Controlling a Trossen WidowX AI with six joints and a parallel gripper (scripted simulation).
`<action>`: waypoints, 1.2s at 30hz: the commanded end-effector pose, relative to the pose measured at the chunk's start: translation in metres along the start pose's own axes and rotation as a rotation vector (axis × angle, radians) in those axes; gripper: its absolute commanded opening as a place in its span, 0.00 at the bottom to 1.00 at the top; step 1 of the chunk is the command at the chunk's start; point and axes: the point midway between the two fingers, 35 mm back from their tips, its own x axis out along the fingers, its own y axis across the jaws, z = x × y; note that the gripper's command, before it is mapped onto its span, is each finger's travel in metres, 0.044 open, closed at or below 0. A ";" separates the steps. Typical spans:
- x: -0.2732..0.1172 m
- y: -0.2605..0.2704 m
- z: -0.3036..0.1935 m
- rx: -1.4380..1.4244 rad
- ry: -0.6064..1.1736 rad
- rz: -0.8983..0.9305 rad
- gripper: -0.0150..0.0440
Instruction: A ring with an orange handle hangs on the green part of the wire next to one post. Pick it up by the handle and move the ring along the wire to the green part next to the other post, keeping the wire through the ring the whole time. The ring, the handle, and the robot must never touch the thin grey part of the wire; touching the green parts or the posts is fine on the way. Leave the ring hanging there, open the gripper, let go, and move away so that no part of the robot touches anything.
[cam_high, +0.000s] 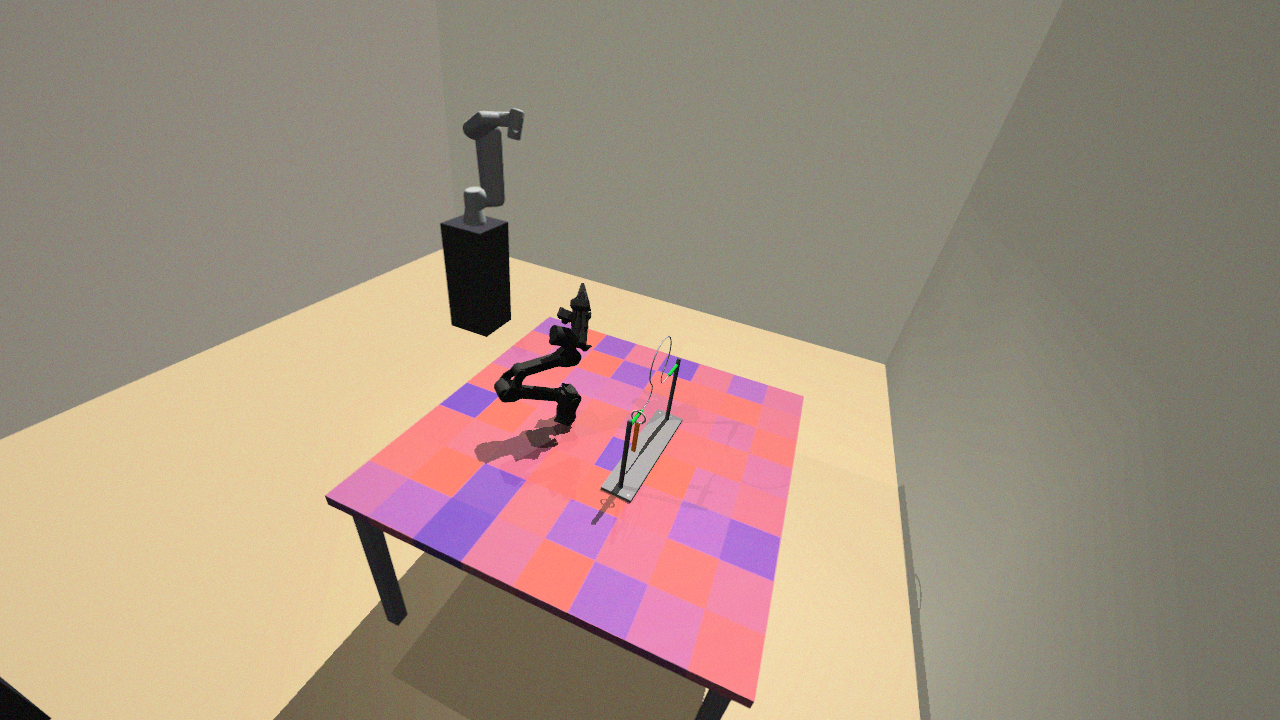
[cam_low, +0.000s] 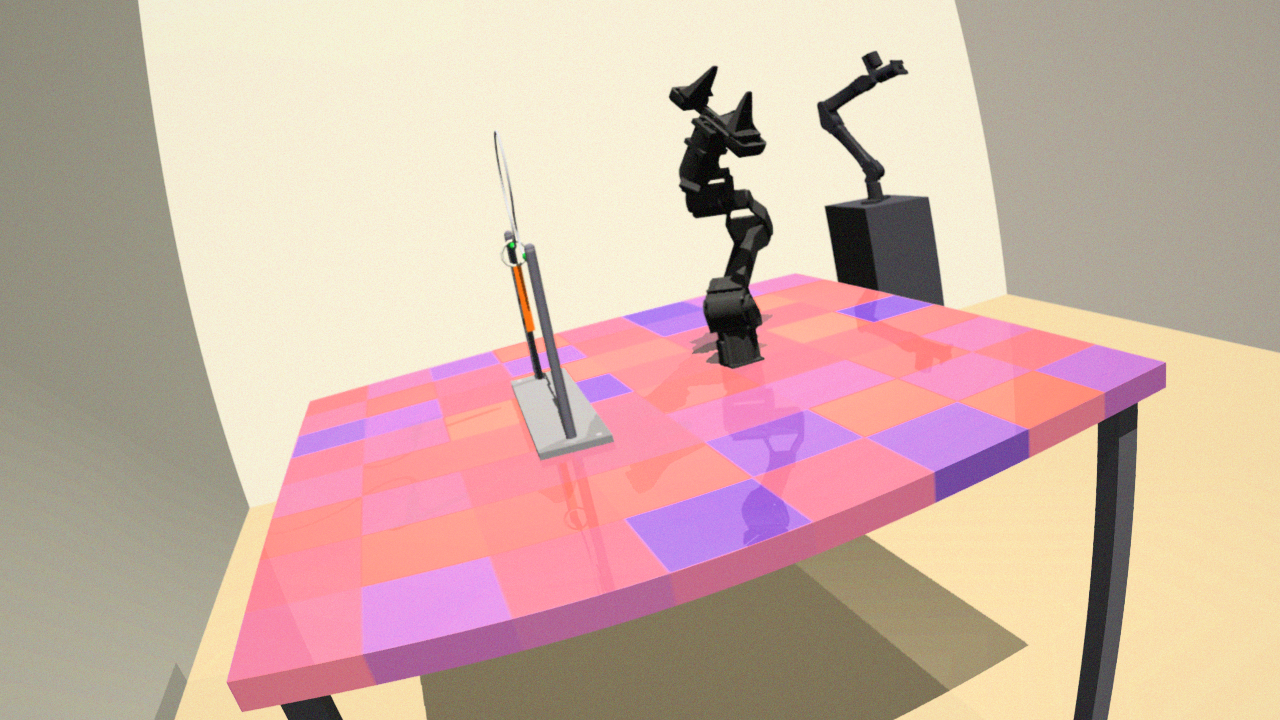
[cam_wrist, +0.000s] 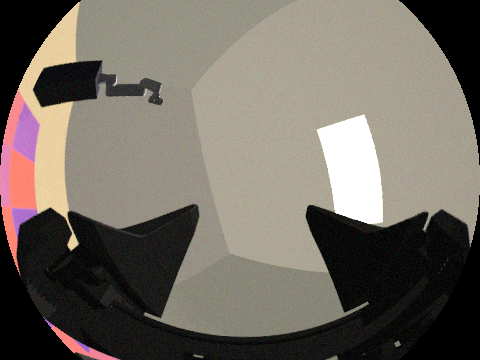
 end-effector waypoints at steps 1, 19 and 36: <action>0.000 0.001 -0.002 -0.001 0.004 0.003 0.89; -0.073 0.047 -0.157 -0.003 0.513 0.182 0.53; -0.230 0.026 -0.235 0.087 1.041 0.108 0.53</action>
